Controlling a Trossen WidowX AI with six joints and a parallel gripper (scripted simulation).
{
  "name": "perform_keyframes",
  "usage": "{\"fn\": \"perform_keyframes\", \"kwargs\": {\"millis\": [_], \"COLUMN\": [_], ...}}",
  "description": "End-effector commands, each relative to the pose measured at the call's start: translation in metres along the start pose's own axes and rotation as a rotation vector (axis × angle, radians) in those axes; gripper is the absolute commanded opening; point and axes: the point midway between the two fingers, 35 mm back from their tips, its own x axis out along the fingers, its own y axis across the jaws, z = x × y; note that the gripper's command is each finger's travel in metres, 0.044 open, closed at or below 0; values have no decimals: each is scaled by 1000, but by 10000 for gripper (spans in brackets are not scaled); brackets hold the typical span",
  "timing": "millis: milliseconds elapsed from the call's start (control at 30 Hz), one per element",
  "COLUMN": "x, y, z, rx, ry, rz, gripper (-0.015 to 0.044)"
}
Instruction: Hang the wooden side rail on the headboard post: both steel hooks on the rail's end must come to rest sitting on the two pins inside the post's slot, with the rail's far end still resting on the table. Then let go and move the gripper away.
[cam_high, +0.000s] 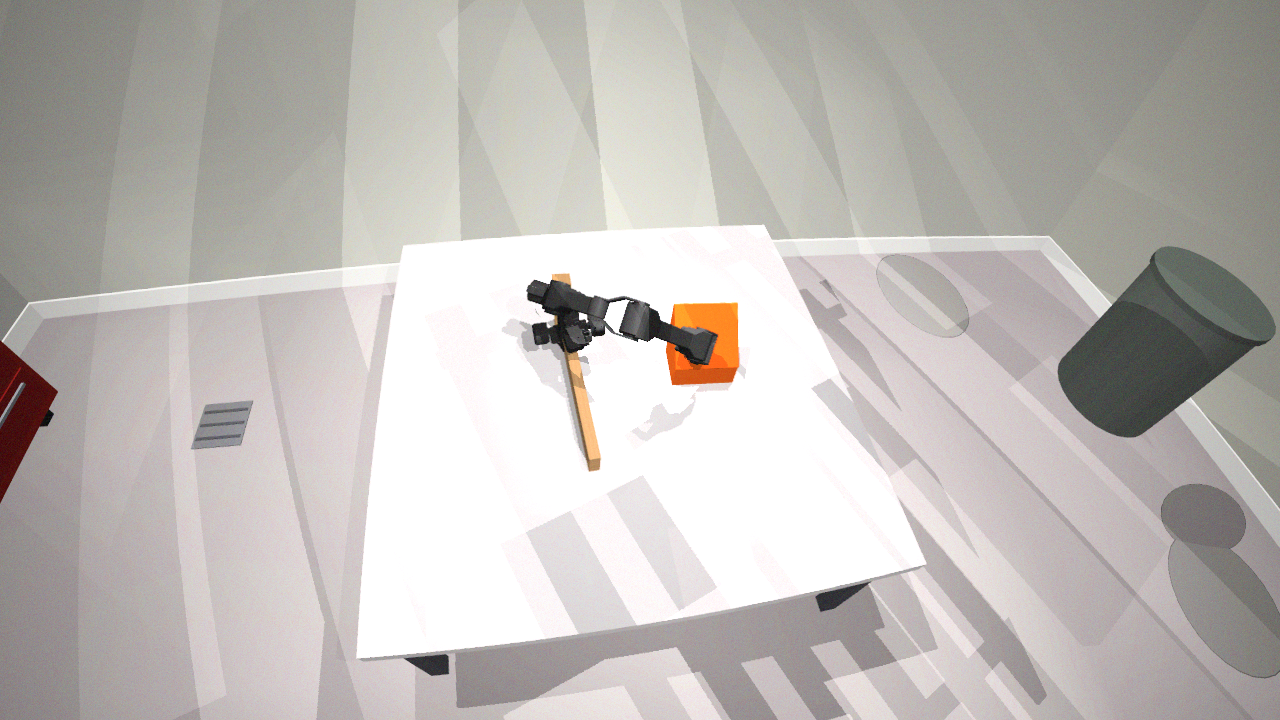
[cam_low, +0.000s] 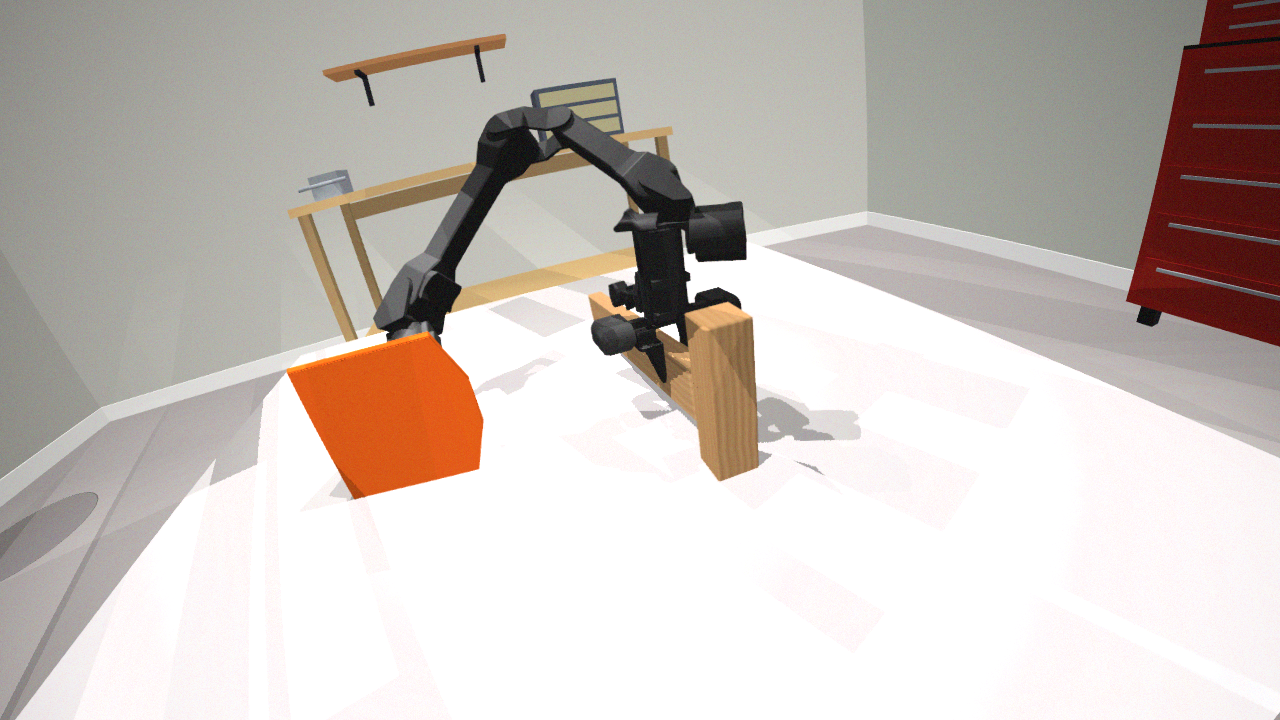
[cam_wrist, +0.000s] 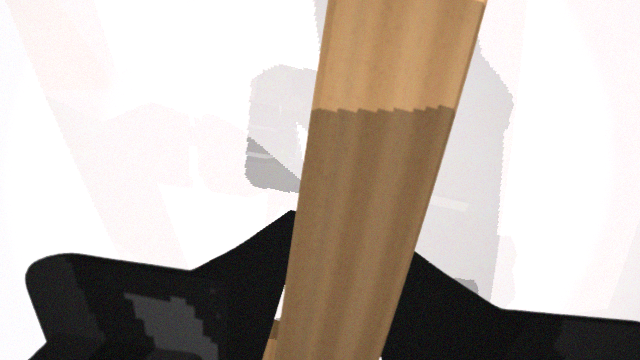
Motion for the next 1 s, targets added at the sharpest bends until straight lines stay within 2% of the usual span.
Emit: {"fn": "perform_keyframes", "kwargs": {"millis": [0,967], "x": [-5,-5], "y": [0,0], "z": [-6,-9], "rx": [-1,-1], "ry": [11,11], "rz": [-9,-9], "gripper": [0,0]}}
